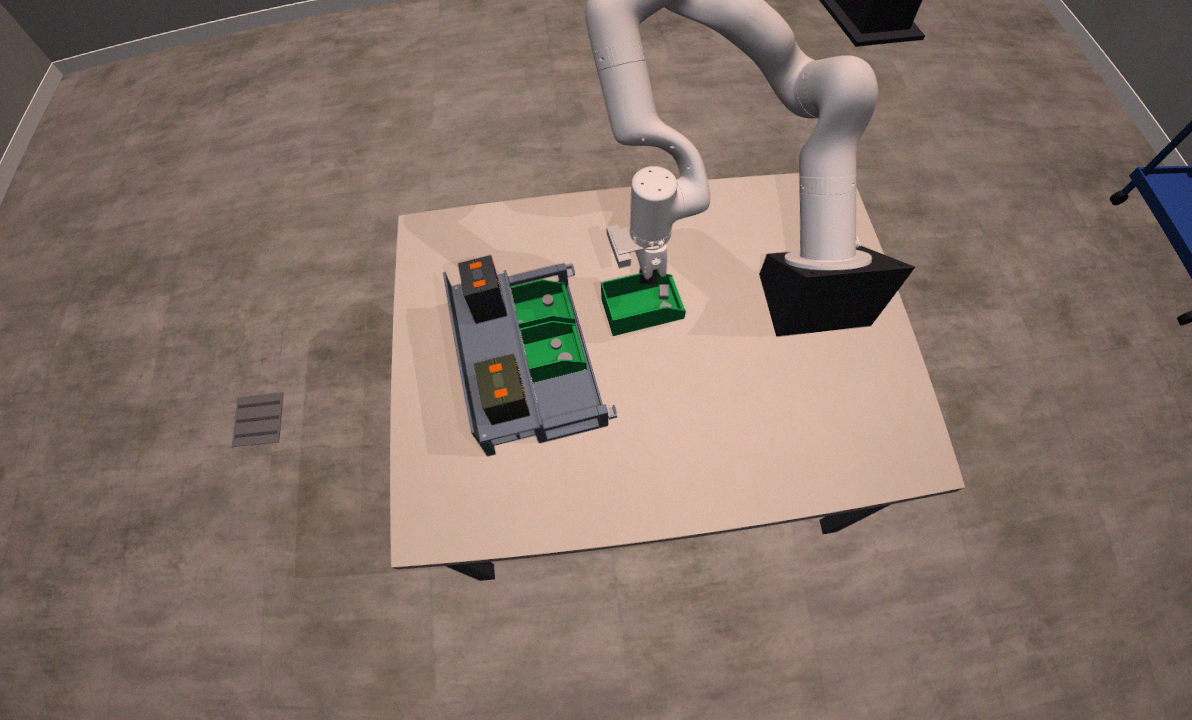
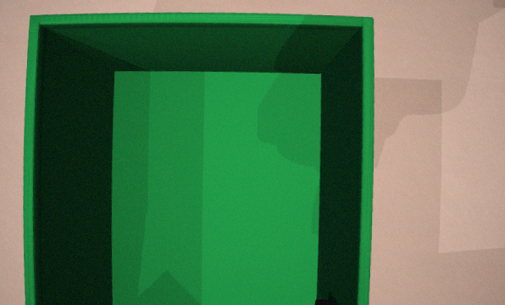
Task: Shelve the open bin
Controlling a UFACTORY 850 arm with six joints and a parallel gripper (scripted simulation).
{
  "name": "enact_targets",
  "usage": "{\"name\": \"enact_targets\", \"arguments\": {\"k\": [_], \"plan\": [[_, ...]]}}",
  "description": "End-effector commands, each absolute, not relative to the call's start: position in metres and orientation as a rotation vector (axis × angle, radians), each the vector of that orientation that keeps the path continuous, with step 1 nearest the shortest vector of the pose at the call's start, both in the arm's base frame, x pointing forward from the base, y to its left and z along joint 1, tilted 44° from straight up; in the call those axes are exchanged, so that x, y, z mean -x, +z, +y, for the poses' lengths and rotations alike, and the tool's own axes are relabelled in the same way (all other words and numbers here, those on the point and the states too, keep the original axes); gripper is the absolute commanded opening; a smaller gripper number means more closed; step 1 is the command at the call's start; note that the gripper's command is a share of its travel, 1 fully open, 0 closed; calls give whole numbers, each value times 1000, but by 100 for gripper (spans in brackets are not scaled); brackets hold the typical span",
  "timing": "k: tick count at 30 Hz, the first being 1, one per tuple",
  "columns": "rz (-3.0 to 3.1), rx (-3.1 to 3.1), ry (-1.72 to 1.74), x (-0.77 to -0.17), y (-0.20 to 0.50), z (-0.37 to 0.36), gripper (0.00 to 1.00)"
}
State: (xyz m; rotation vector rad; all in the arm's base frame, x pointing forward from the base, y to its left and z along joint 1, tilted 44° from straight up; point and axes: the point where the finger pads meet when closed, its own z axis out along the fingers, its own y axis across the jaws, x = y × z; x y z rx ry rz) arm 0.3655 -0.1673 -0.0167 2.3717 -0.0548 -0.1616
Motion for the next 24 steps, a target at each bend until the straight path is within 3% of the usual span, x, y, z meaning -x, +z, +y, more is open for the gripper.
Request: {"name": "enact_targets", "arguments": {"k": [1, 24], "plan": [[-55, -2372, -160, -366, -21, -163, 0], [-55, -2372, -160, -367, -38, -146, 0]]}}
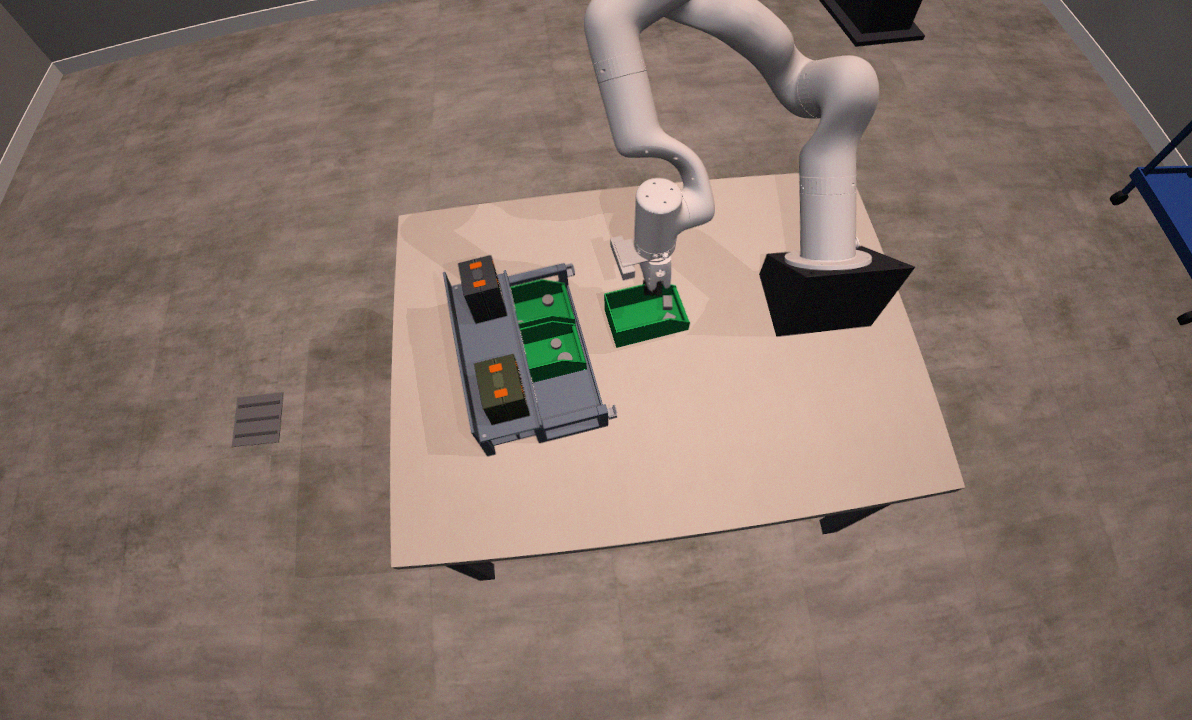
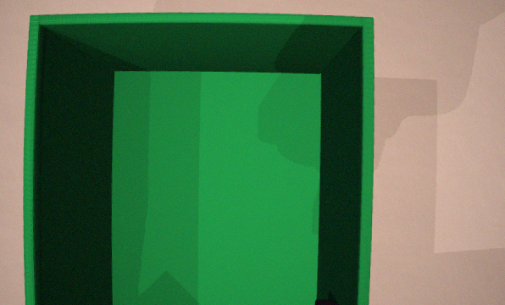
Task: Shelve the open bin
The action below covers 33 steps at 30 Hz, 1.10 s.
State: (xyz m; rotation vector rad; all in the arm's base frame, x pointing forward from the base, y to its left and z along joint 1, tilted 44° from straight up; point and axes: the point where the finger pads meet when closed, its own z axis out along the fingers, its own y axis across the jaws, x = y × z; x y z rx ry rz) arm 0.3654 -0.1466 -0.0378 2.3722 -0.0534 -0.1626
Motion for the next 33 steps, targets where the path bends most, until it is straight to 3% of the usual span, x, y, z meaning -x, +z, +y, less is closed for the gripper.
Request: {"name": "enact_targets", "arguments": {"k": [1, 33], "plan": [[-55, -2372, -160, -367, -38, -146, 0], [-55, -2372, -160, -367, -59, -125, 0]]}}
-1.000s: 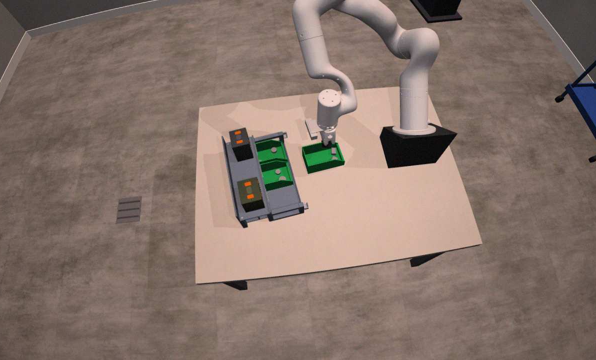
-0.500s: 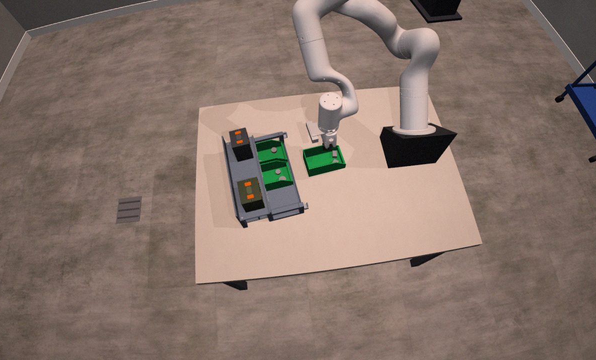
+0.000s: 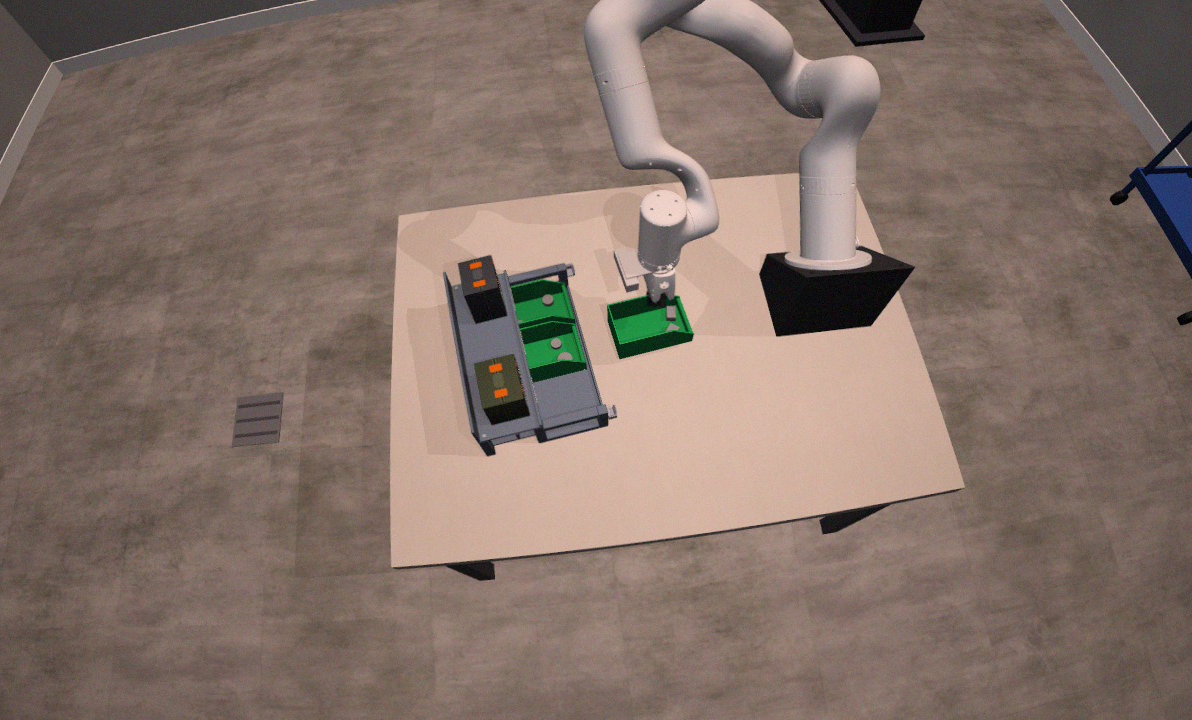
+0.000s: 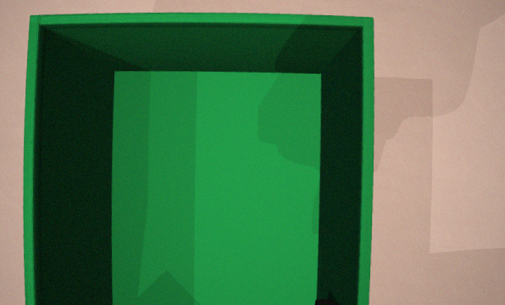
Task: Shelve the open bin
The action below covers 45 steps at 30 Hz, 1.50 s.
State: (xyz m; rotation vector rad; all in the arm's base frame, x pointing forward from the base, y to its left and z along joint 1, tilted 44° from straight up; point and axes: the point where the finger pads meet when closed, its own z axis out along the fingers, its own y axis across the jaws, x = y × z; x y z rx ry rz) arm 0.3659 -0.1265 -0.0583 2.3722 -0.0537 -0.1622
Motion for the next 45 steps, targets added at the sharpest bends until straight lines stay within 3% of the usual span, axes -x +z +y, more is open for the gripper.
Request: {"name": "enact_targets", "arguments": {"k": [1, 45], "plan": [[-55, -2372, -160, -367, -59, -125, 0], [-55, -2372, -160, -367, -82, -102, 0]]}}
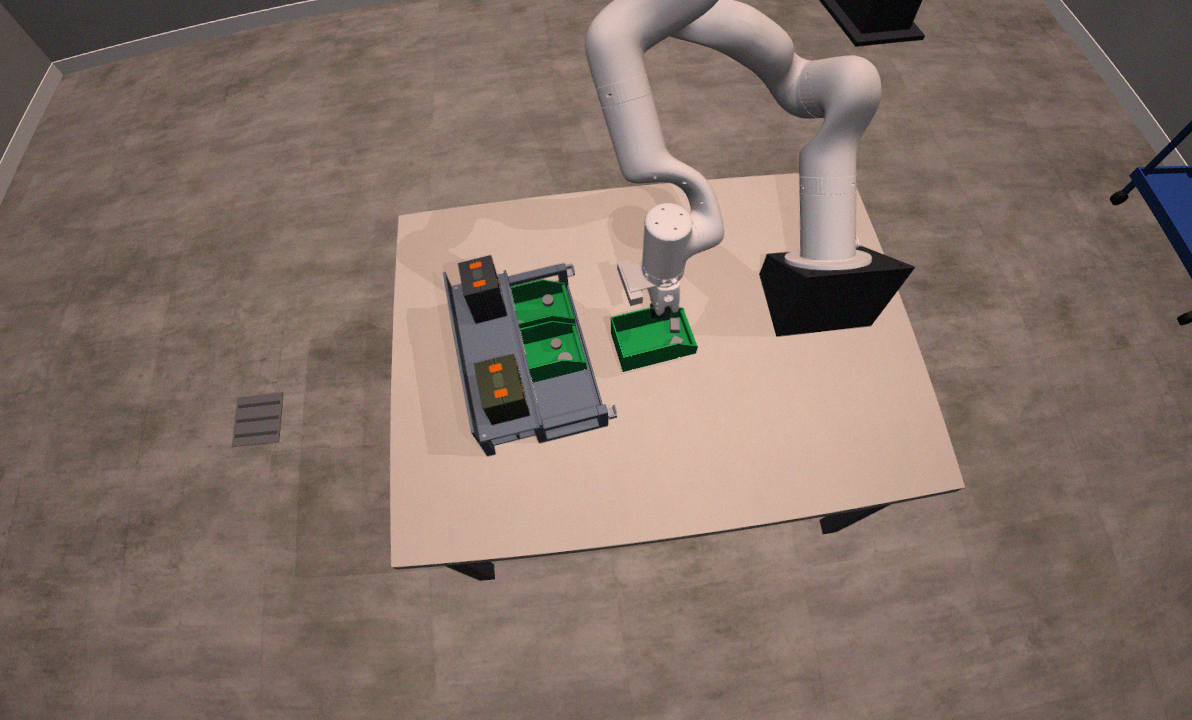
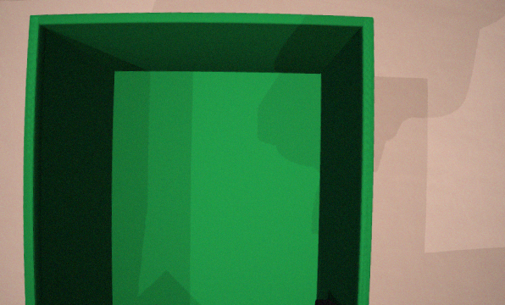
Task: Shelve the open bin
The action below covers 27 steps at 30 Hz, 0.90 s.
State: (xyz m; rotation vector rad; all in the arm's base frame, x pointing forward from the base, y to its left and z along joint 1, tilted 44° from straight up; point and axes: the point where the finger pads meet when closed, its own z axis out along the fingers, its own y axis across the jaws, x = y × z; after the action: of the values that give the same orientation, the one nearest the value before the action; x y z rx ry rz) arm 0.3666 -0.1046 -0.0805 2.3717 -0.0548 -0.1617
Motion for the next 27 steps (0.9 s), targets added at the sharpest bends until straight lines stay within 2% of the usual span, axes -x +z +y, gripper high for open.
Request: {"name": "enact_targets", "arguments": {"k": [1, 27], "plan": [[-55, -2372, -160, -367, -85, -100, 0], [-55, -2372, -160, -368, -102, -83, 0]]}}
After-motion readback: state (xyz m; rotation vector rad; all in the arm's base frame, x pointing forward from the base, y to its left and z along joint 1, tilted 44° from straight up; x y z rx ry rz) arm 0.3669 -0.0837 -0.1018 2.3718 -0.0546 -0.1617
